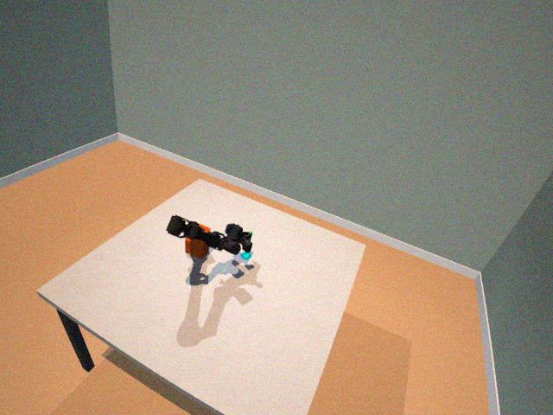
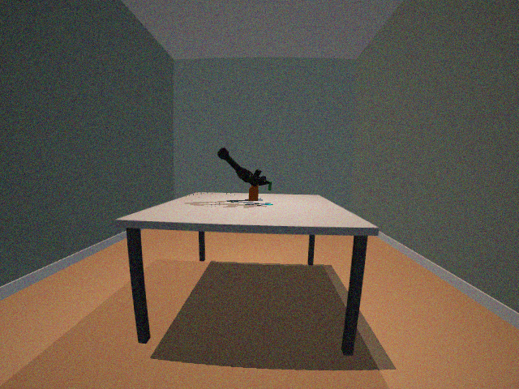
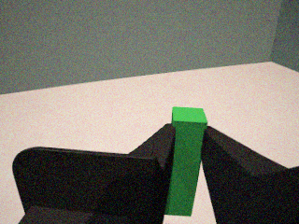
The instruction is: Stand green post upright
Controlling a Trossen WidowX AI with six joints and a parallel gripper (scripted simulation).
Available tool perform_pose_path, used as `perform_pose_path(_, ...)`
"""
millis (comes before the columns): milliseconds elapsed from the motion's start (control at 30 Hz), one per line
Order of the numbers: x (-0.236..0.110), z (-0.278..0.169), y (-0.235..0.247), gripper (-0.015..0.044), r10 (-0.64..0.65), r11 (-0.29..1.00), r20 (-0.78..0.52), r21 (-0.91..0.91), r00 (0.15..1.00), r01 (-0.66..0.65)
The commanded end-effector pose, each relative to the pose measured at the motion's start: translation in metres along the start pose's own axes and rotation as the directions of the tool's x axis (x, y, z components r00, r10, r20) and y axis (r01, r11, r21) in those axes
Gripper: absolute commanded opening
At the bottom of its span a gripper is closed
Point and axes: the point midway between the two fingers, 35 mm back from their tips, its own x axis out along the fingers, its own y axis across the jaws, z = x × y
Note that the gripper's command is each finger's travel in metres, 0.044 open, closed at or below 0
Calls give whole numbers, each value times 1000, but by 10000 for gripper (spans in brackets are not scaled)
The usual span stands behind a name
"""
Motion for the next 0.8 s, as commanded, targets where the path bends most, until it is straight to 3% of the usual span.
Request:
perform_pose_path(0,-3,1,2,23,-11,1000,21,-19,1000,12)
perform_pose_path(767,-7,1,2,23,-29,999,45,-39,999,30)
